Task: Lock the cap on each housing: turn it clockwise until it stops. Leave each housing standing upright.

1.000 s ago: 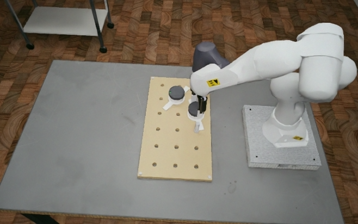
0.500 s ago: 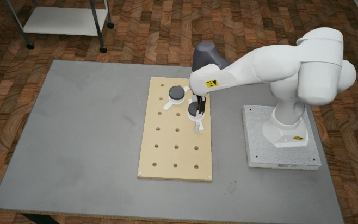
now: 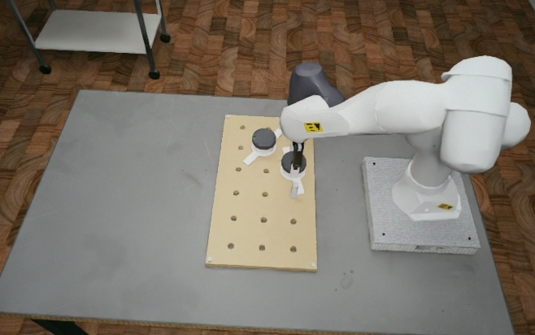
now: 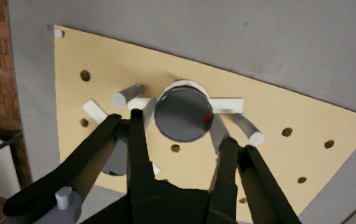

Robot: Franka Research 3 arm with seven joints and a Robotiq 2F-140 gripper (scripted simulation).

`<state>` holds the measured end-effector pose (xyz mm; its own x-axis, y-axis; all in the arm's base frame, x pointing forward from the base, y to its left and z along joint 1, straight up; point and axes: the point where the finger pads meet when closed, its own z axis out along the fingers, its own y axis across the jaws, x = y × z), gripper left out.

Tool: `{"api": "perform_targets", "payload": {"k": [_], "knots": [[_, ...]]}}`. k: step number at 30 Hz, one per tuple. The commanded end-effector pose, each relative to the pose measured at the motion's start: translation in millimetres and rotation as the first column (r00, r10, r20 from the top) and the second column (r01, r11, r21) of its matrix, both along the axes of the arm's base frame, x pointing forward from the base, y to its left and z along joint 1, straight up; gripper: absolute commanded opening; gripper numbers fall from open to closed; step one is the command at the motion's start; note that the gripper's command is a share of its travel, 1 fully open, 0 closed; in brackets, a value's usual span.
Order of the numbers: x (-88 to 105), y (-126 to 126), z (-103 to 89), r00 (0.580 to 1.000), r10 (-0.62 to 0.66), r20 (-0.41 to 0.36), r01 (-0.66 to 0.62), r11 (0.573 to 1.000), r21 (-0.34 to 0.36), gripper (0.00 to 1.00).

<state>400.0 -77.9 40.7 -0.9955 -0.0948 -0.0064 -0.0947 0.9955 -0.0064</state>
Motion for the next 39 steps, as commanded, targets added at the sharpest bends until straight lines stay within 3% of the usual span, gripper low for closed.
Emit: {"api": "perform_targets", "payload": {"k": [1, 7, 20, 29, 39], "knots": [[0.4, 3.5, -0.3, 0.983, -0.183, -0.007, 0.183, 0.983, 0.006, 0.10], [0.5, 3.4, -0.3, 0.962, -0.272, -0.007, 0.272, 0.962, 0.005, 0.10], [0.5, 3.4, -0.3, 0.954, -0.301, -0.007, 0.301, 0.954, 0.005, 0.10], [0.4, 3.5, -0.3, 0.920, -0.393, -0.007, 0.393, 0.920, 0.006, 0.10], [0.4, 3.5, -0.3, 0.790, -0.613, -0.007, 0.613, 0.790, 0.006, 0.10]]}}
